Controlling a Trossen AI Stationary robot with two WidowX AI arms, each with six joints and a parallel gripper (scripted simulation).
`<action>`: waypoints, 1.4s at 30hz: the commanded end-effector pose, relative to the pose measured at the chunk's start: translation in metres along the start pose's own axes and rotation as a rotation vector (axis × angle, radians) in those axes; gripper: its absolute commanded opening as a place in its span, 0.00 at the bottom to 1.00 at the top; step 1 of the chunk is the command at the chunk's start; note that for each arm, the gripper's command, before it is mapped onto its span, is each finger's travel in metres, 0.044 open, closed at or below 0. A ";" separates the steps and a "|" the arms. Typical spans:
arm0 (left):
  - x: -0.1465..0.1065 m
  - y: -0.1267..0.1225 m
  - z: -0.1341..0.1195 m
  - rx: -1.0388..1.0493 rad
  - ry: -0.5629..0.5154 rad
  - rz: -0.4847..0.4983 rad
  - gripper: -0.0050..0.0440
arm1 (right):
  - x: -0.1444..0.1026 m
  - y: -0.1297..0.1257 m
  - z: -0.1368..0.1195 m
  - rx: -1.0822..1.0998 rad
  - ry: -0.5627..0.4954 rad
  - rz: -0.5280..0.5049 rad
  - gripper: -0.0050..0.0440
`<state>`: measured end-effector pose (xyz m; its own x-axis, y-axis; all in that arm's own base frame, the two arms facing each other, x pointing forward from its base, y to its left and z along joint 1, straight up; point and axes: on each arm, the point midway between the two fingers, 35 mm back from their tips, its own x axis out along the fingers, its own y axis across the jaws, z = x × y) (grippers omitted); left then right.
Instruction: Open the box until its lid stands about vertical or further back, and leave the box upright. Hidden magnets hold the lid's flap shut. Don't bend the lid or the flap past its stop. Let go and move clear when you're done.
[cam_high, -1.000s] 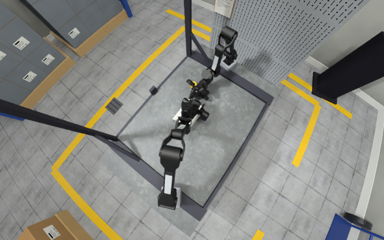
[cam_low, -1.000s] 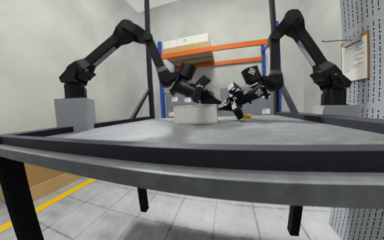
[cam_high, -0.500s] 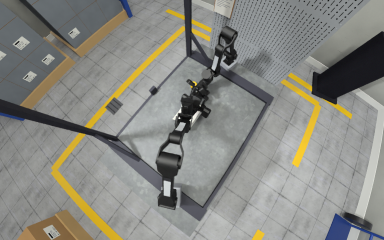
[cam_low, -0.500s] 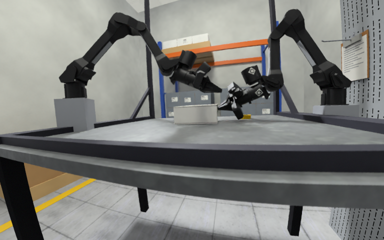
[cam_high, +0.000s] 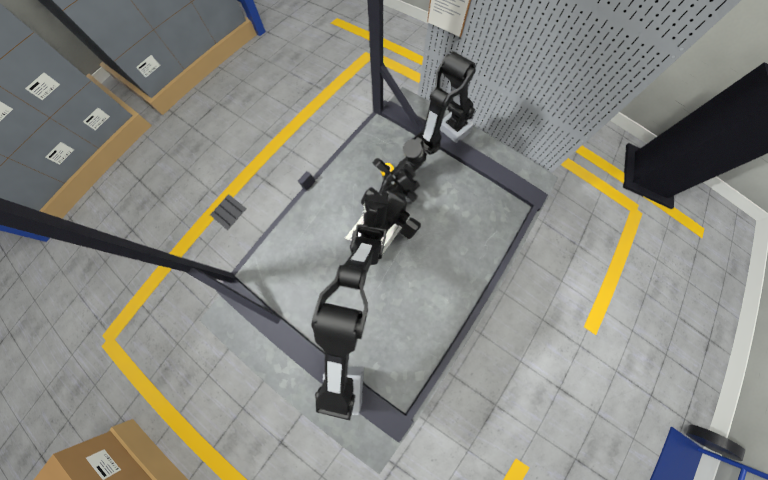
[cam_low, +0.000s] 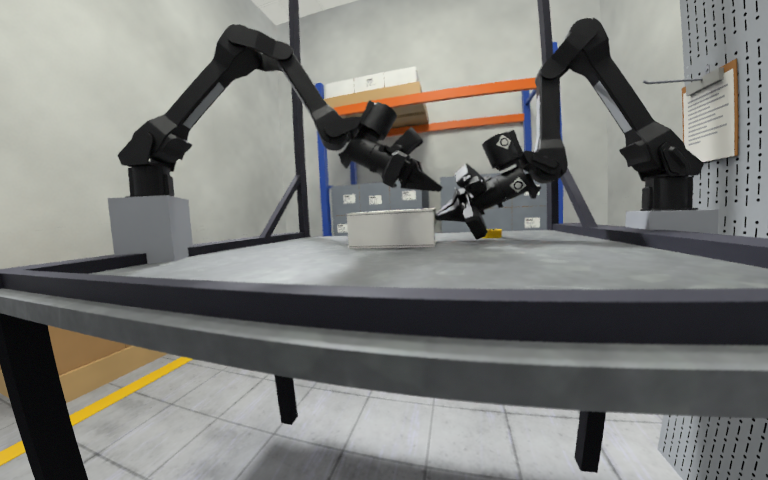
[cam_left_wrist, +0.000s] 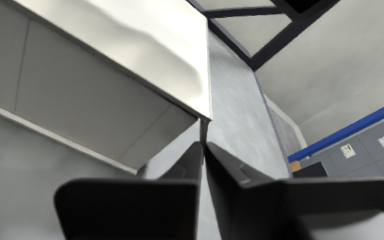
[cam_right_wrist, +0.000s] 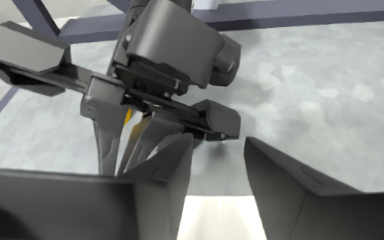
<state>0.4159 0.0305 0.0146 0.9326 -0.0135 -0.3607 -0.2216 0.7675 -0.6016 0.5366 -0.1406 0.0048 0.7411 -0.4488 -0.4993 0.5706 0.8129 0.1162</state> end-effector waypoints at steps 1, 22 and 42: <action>0.000 -0.004 0.005 0.001 -0.014 -0.012 0.12 | -0.005 0.006 0.028 0.211 0.040 0.020 0.20; 0.000 -0.004 0.005 0.001 -0.014 -0.012 0.12 | -0.031 -0.009 -0.009 0.768 0.429 -0.200 0.10; 0.000 -0.004 0.005 0.001 -0.014 -0.012 0.12 | -0.093 -0.026 -0.027 1.267 0.663 -0.634 0.00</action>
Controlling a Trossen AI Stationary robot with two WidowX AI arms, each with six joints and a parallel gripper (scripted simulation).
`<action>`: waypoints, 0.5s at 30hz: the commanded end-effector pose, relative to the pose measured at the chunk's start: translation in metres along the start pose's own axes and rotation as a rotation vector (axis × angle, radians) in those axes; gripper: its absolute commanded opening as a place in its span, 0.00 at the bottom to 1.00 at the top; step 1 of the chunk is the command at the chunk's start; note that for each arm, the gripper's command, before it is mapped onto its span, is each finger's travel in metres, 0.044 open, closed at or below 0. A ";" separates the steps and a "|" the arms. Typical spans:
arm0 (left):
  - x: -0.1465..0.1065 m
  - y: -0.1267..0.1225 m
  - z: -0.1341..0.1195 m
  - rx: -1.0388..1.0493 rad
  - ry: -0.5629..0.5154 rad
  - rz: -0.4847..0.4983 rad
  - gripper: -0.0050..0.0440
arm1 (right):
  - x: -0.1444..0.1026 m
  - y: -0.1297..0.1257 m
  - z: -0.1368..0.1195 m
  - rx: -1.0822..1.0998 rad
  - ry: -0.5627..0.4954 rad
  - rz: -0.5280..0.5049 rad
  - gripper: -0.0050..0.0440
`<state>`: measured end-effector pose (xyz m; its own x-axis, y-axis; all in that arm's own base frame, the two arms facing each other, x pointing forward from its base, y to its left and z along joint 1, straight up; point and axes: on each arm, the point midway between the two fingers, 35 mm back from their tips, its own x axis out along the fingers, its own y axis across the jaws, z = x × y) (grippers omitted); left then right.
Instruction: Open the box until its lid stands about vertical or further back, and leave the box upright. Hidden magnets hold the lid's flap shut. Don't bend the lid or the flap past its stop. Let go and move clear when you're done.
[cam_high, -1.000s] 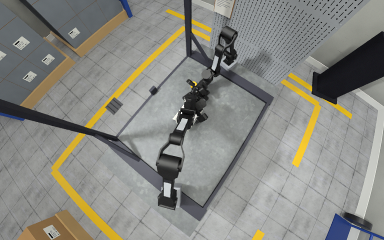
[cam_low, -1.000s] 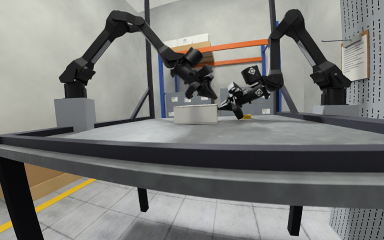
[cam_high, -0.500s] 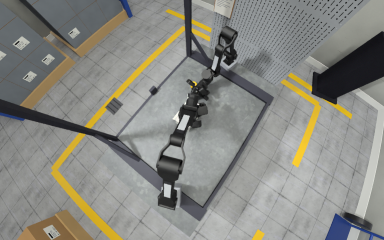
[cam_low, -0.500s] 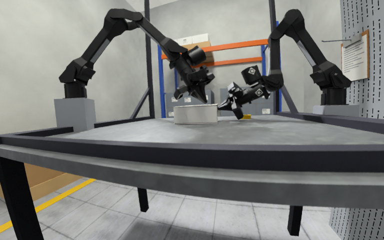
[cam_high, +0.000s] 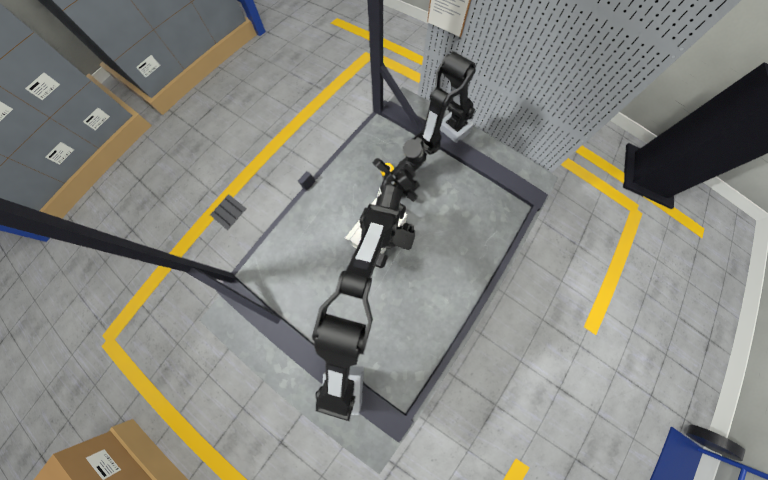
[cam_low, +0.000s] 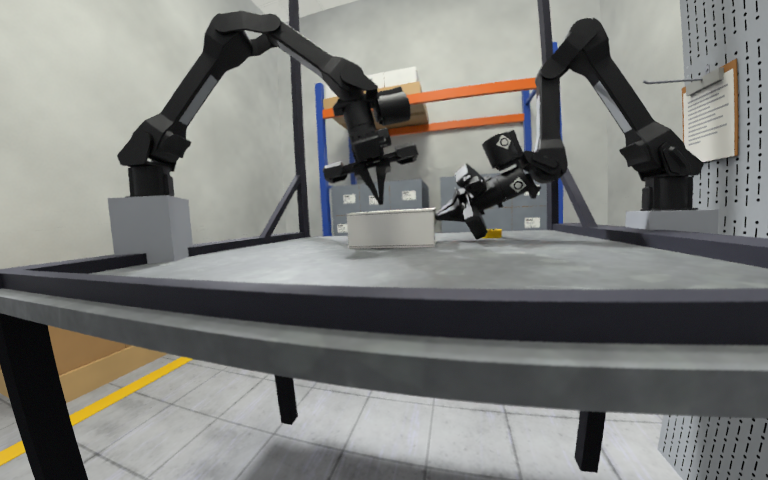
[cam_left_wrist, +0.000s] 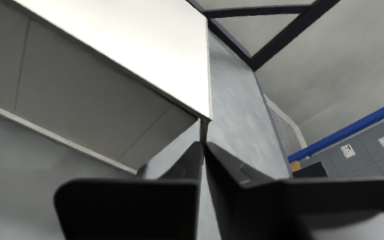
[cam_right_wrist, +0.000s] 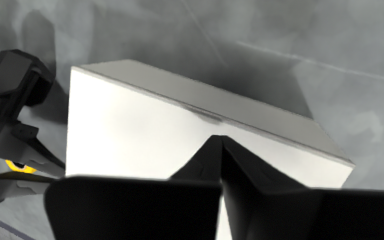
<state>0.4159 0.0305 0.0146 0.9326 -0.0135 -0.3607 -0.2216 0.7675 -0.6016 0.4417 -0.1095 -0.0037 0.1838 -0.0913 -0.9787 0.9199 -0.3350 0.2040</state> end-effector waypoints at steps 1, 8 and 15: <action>0.000 -0.004 0.005 0.001 -0.014 -0.012 0.12 | -0.028 0.007 0.000 0.094 0.021 -0.006 0.00; 0.000 -0.004 0.005 0.001 -0.014 -0.012 0.12 | -0.038 -0.022 0.002 0.238 0.012 -0.165 0.00; 0.000 -0.004 0.005 0.001 -0.014 -0.012 0.12 | -0.038 -0.022 0.001 0.235 0.010 -0.164 0.00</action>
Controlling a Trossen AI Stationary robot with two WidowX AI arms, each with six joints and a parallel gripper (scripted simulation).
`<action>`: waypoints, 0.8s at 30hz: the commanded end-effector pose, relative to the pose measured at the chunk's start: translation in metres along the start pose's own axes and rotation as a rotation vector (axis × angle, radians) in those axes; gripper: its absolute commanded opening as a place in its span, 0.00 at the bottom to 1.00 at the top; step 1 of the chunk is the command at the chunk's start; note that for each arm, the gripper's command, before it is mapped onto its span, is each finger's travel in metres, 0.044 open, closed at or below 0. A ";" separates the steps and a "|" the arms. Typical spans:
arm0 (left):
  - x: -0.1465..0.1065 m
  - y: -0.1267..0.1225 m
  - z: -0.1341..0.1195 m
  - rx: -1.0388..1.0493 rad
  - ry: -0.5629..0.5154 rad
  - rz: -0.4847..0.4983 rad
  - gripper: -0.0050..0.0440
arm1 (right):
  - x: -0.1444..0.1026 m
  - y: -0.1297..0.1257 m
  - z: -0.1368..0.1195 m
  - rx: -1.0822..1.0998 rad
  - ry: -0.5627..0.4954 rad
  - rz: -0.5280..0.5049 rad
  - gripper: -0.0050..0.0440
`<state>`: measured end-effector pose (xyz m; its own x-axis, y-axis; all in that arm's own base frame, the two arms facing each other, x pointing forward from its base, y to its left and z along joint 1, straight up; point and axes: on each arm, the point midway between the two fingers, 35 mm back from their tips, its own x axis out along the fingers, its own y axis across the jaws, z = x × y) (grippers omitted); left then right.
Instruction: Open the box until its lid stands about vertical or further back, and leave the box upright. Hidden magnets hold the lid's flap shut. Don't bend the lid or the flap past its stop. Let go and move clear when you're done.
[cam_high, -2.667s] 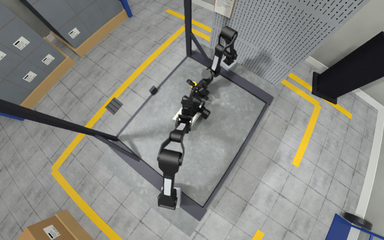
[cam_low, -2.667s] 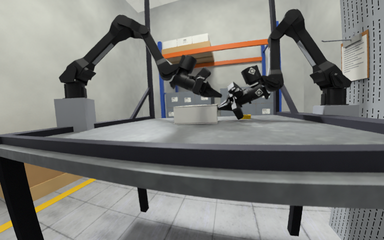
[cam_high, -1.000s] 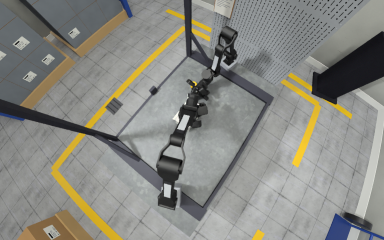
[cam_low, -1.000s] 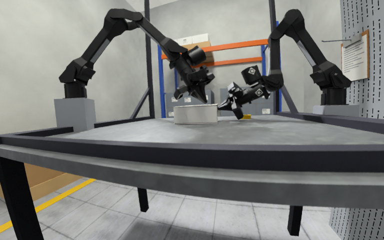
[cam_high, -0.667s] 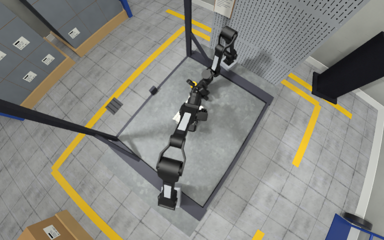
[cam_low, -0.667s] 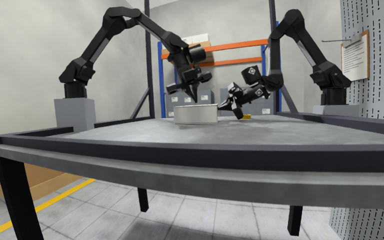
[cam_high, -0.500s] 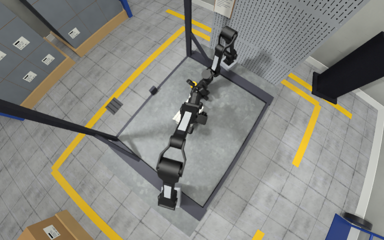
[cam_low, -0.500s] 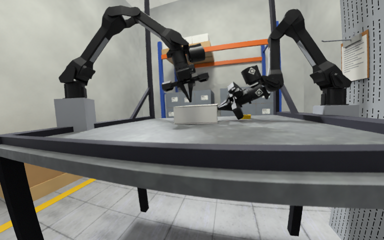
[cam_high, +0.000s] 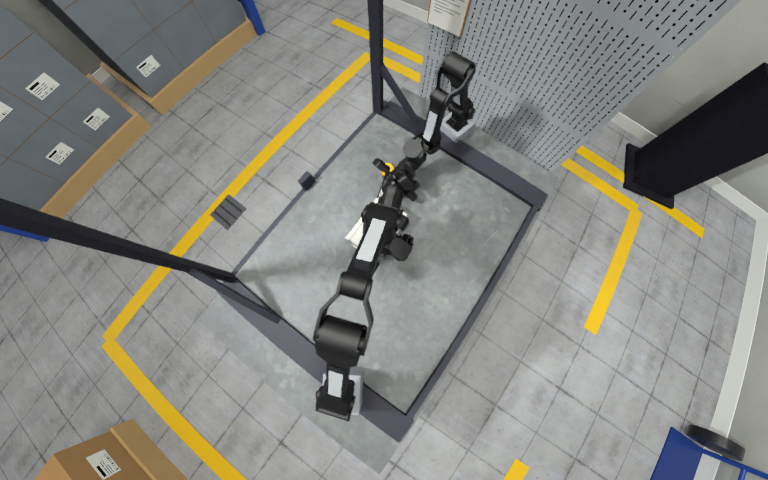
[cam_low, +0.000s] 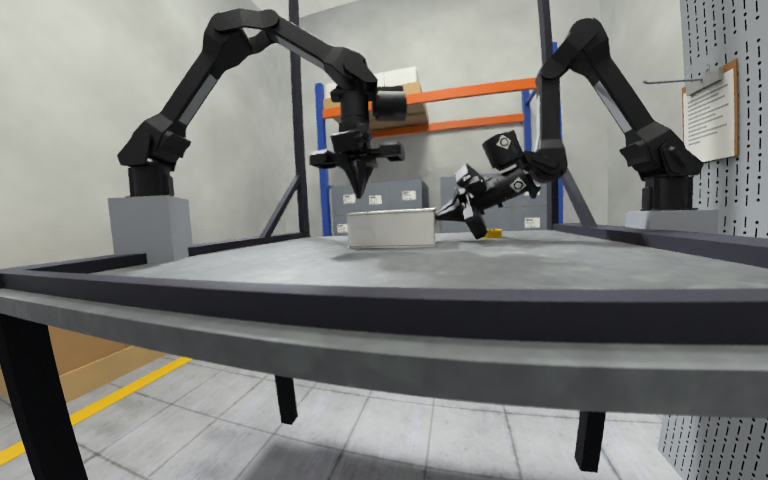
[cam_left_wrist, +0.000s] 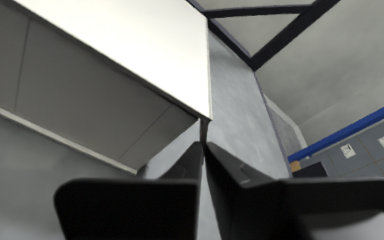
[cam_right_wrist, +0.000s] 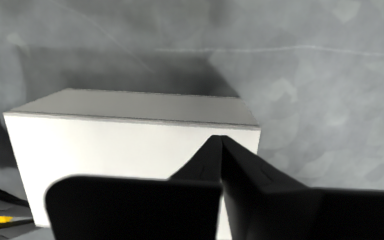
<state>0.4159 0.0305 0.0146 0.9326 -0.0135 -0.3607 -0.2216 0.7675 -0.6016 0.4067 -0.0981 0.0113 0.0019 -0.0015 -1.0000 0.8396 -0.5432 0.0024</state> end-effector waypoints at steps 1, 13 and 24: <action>0.000 -0.004 0.005 0.001 -0.014 -0.012 0.12 | -0.018 0.007 -0.002 0.011 0.016 0.039 0.00; 0.000 -0.004 0.005 0.001 -0.014 -0.012 0.12 | 0.018 -0.001 0.000 0.010 0.002 -0.002 0.00; 0.000 -0.004 0.005 0.001 -0.014 -0.012 0.12 | 0.008 0.004 -0.001 0.010 0.010 0.022 0.00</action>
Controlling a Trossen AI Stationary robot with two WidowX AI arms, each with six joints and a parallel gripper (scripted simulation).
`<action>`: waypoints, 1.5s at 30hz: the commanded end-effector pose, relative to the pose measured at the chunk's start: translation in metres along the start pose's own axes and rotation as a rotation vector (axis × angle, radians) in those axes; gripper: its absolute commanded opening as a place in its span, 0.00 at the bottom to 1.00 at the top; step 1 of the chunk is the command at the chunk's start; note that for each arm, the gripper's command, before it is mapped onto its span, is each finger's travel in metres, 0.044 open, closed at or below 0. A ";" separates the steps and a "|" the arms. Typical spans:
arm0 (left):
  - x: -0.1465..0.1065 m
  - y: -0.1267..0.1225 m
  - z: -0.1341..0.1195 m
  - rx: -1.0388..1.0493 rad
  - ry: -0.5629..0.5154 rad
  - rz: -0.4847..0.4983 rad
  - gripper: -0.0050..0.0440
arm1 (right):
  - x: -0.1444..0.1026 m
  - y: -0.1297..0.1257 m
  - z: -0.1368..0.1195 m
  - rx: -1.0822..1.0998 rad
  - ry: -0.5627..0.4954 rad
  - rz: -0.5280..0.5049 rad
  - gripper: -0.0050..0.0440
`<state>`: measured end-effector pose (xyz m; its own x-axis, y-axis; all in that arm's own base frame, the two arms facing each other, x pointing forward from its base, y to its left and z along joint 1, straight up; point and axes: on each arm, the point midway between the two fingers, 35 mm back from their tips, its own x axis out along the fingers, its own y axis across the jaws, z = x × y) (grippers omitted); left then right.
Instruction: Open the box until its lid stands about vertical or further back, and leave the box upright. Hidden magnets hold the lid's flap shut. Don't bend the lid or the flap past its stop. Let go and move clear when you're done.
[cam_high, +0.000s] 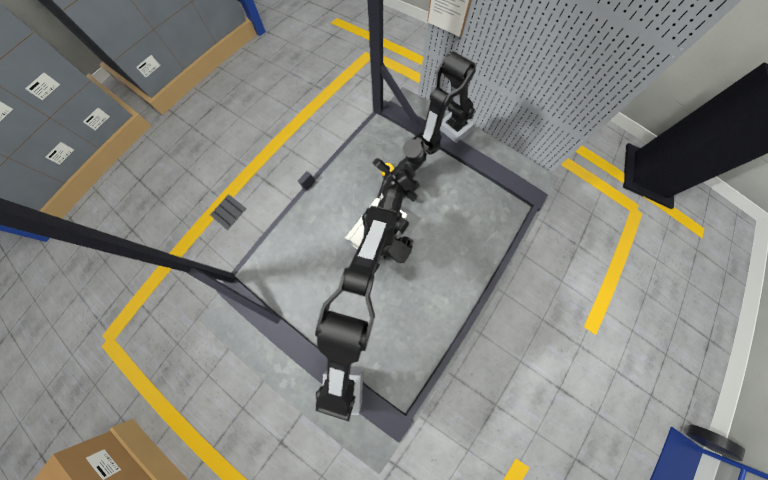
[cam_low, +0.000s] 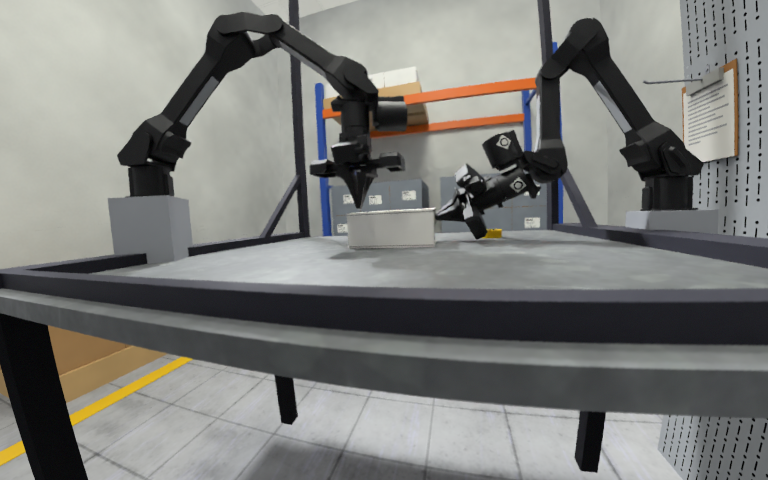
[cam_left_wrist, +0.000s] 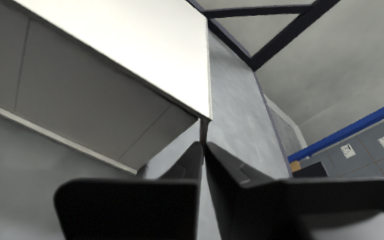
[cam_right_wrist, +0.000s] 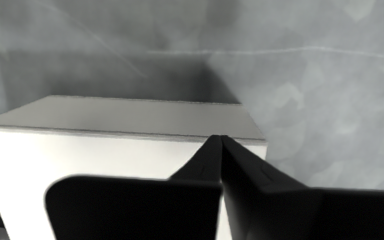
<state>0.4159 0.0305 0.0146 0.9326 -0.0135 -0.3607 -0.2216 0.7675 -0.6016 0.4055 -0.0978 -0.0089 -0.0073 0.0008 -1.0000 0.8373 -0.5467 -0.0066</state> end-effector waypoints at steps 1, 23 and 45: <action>0.000 -0.004 0.005 0.001 -0.014 -0.012 0.12 | -0.012 0.005 -0.002 0.006 0.014 0.031 0.00; 0.000 -0.004 0.005 0.001 -0.014 -0.012 0.12 | 0.009 0.001 0.000 0.002 0.004 0.008 0.00; 0.000 -0.004 0.005 0.001 -0.014 -0.012 0.12 | 0.020 0.001 0.000 0.002 0.004 0.008 0.00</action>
<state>0.4158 0.0305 0.0145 0.9325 -0.0136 -0.3610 -0.2217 0.7675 -0.6015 0.4075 -0.0983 -0.0176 0.0079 -0.0028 -1.0000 0.8373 -0.5467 0.0082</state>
